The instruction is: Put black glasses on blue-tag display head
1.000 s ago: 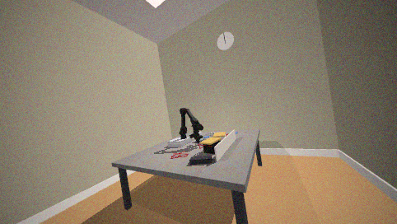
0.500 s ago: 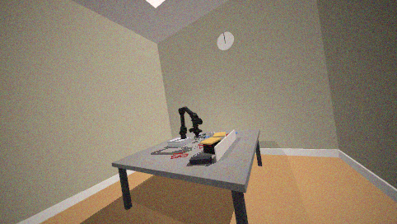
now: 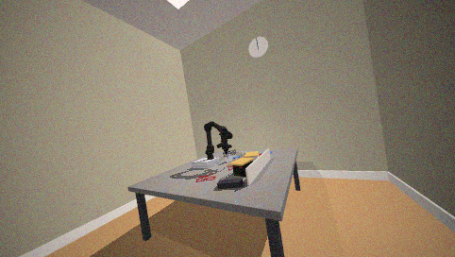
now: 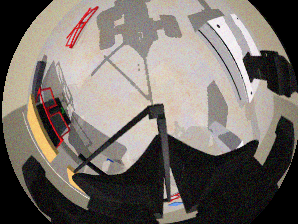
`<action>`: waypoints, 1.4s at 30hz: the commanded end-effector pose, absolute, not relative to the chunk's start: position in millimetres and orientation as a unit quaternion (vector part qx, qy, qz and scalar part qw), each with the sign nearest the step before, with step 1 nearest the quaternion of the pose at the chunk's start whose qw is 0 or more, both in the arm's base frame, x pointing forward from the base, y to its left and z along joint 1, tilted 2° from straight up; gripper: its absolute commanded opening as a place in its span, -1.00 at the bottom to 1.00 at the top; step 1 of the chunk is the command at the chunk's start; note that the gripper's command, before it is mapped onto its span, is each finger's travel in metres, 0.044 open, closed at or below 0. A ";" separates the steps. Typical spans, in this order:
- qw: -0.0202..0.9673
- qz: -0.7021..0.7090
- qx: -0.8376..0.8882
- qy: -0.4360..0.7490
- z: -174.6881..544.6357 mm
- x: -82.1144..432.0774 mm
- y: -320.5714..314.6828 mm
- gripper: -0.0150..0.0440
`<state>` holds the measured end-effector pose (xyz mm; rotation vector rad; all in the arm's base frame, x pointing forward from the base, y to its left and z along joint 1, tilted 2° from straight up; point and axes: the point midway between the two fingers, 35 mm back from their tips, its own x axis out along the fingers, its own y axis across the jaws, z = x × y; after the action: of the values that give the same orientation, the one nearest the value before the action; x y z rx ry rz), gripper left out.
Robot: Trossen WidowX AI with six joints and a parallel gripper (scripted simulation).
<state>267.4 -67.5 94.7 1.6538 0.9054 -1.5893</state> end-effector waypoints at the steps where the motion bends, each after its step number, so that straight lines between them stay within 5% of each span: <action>1: 0.334 -0.608 0.633 0.345 97.3 275.2 -53.8 -0.49; 42: 0.328 -0.604 0.636 0.350 107.3 278.6 157.8 -0.49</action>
<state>282.0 142.6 106.4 1.6634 0.9230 -1.5800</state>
